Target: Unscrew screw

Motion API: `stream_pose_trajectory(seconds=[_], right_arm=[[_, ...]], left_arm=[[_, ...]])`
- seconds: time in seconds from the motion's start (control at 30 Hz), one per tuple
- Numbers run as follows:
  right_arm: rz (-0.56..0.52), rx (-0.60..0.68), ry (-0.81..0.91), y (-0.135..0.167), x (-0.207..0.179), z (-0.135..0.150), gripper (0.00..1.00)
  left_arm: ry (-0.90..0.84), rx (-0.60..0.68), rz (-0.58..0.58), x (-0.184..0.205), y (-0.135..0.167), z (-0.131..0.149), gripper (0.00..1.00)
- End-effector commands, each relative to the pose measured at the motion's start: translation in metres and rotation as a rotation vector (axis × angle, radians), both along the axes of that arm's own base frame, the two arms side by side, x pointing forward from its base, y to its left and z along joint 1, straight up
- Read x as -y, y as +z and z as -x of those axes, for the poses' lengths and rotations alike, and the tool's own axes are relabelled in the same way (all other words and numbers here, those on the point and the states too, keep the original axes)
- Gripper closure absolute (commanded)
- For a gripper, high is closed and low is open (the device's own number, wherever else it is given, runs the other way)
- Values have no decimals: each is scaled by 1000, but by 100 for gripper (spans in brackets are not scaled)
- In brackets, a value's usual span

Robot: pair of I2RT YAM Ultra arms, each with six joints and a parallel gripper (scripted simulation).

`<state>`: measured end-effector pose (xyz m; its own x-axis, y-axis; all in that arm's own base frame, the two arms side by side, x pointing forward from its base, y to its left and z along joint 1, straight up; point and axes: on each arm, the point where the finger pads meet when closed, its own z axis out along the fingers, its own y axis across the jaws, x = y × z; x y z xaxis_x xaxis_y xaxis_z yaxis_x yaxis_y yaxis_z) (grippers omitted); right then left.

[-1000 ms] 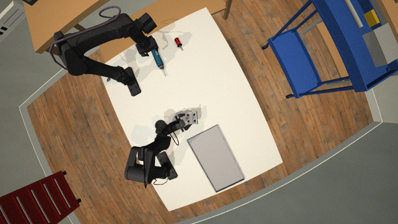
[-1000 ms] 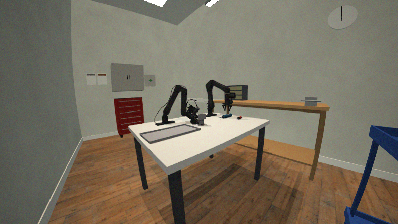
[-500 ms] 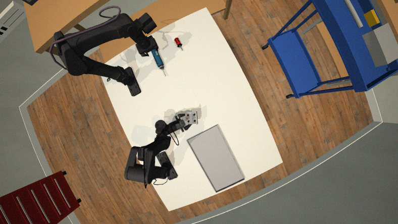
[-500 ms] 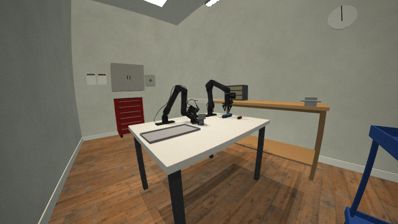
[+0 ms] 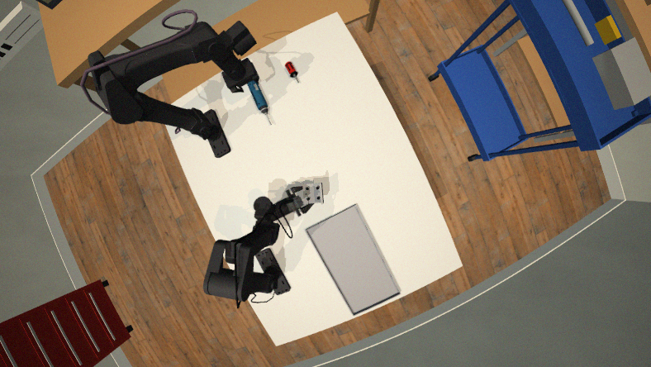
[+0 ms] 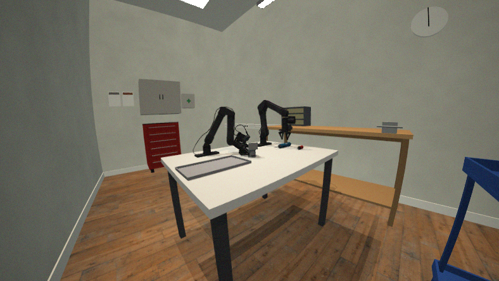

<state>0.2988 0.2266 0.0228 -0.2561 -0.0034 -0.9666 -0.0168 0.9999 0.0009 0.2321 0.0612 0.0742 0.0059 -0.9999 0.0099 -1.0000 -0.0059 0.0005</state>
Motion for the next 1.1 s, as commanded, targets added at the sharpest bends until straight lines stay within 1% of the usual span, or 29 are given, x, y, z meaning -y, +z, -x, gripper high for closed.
stream_pose_trajectory(seconds=[0.0,1.07], right_arm=[[-18,12,-2,5,-2,-2,40],[-18,12,-2,5,-2,-2,41]], left_arm=[[0,3,-2,0,3,0,35],[0,3,-2,0,3,0,35]])
